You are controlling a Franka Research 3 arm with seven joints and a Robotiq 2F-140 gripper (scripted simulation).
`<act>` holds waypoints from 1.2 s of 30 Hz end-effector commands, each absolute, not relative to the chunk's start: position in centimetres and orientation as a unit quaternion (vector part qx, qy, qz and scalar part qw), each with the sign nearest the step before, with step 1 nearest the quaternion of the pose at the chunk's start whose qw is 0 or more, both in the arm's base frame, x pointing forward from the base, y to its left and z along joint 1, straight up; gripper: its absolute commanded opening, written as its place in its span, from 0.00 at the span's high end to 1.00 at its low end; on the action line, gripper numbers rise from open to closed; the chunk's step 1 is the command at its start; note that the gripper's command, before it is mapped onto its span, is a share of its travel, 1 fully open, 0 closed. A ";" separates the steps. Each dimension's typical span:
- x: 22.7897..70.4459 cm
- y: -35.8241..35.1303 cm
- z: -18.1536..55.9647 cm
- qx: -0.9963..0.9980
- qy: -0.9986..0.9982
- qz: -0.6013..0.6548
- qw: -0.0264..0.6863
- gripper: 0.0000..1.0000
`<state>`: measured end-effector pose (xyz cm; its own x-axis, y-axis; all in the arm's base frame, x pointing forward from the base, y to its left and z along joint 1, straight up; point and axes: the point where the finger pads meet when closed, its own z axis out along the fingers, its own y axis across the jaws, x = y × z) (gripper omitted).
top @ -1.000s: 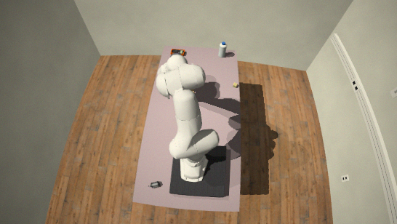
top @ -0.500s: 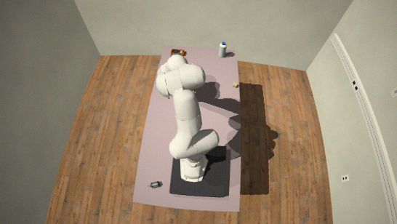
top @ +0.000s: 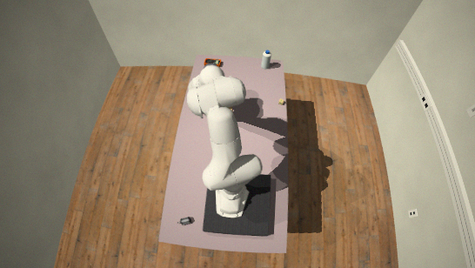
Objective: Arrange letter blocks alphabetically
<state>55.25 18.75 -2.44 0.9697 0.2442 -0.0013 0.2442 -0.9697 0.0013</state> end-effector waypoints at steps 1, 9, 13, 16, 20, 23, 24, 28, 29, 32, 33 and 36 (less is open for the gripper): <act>55.3 18.7 -2.4 0.992 0.125 0.000 0.000 0.76; 55.3 18.7 -2.4 0.992 0.125 0.000 0.000 0.71; 55.3 18.7 -2.4 0.992 0.125 0.000 0.000 0.69; 55.3 18.7 -2.4 0.992 0.125 0.000 0.000 0.67; 55.3 18.7 -2.4 0.992 0.125 0.000 0.000 0.65; 55.3 18.7 -2.4 0.992 0.125 0.000 0.000 0.65; 55.3 18.7 -2.4 0.992 0.125 0.000 0.000 0.65; 55.3 18.7 -2.4 0.992 0.125 0.000 0.000 0.65; 55.3 18.7 -2.4 0.992 0.125 0.000 0.000 0.65; 55.3 18.7 -2.3 0.992 0.125 0.000 0.000 0.65; 55.3 18.7 -2.2 0.992 0.125 0.000 0.000 0.65; 55.3 18.7 -1.4 0.992 0.125 0.000 0.000 0.65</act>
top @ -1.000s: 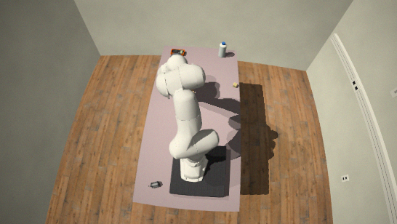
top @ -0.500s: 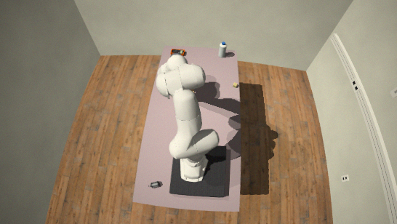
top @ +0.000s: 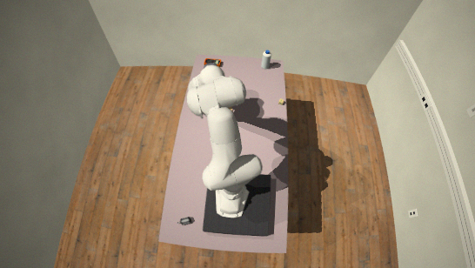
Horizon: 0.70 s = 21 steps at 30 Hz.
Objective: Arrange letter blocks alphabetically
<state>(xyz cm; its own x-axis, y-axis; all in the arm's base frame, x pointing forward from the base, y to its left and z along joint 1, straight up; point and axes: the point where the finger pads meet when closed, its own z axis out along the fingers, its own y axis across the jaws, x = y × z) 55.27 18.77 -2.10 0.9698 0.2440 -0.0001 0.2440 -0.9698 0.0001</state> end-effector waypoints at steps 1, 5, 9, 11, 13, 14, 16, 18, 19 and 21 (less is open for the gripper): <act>55.3 18.7 -1.1 0.992 0.125 0.000 0.000 0.65; 55.3 18.7 -0.3 0.992 0.125 0.000 0.000 0.65; 55.3 18.7 1.8 0.992 0.125 0.000 0.000 0.65; 55.3 18.7 2.9 0.992 0.125 0.000 0.000 0.65; 55.3 18.7 4.0 0.992 0.125 0.000 0.000 0.65; 55.3 18.7 4.5 0.992 0.125 0.000 0.000 0.65; 55.3 18.7 5.3 0.992 0.125 0.000 0.000 0.65; 55.3 18.7 6.0 0.992 0.125 0.000 0.000 0.65; 55.3 18.7 6.2 0.992 0.125 0.000 0.000 0.65; 55.3 18.7 6.2 0.992 0.125 0.000 0.000 0.65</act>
